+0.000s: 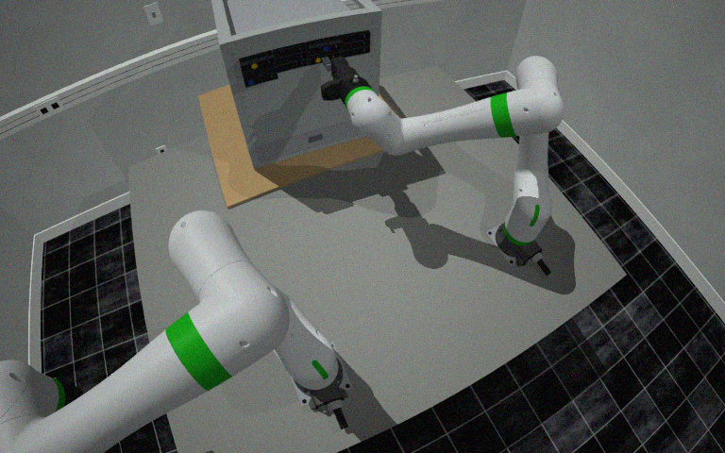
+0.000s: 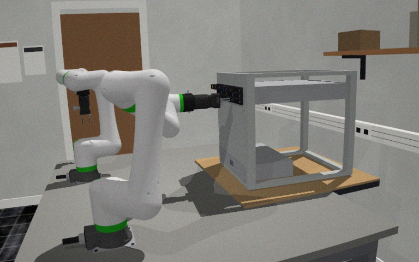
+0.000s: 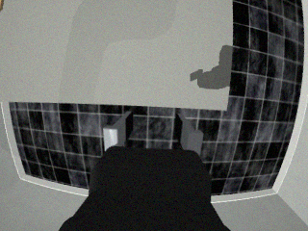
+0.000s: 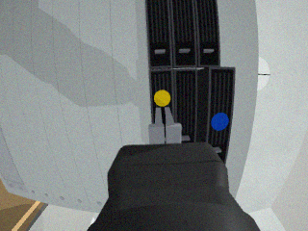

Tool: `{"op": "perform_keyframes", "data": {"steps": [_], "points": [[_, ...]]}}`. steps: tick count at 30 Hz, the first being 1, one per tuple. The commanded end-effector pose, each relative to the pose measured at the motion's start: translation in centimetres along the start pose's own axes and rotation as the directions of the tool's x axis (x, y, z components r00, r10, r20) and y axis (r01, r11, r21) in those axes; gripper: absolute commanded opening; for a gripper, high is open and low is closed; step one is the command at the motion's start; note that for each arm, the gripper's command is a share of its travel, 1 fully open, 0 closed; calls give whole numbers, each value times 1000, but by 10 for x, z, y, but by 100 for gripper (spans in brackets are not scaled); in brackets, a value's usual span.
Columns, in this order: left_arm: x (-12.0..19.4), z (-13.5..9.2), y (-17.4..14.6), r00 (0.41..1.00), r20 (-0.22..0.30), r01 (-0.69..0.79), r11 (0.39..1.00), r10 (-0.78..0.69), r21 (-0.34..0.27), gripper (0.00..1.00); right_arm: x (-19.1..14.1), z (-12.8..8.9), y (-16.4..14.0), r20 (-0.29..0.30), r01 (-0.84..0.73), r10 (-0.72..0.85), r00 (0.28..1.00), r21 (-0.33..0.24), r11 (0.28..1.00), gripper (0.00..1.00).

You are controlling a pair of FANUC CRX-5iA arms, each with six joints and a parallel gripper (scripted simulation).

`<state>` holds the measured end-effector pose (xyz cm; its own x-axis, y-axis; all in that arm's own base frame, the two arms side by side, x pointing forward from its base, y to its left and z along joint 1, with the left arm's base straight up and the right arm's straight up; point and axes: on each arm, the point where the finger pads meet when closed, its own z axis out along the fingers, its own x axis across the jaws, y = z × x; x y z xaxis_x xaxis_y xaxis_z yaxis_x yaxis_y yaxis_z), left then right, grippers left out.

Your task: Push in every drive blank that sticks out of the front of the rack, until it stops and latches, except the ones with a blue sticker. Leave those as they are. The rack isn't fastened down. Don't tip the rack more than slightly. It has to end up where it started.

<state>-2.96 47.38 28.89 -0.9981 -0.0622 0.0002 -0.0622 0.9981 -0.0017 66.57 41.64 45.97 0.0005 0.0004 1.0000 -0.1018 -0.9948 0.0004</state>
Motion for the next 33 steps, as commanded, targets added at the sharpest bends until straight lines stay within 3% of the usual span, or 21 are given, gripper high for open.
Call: {"op": "perform_keyframes", "data": {"steps": [1,33], "points": [[0,-1,0,1000,0,0,1000,0,-2,100,2,0,0,-2,-2,2,1000,0,1000,0],[0,-1,0,1000,0,0,1000,0,-2,100,2,4,0,-2,-2,2,1000,0,1000,0]]}}
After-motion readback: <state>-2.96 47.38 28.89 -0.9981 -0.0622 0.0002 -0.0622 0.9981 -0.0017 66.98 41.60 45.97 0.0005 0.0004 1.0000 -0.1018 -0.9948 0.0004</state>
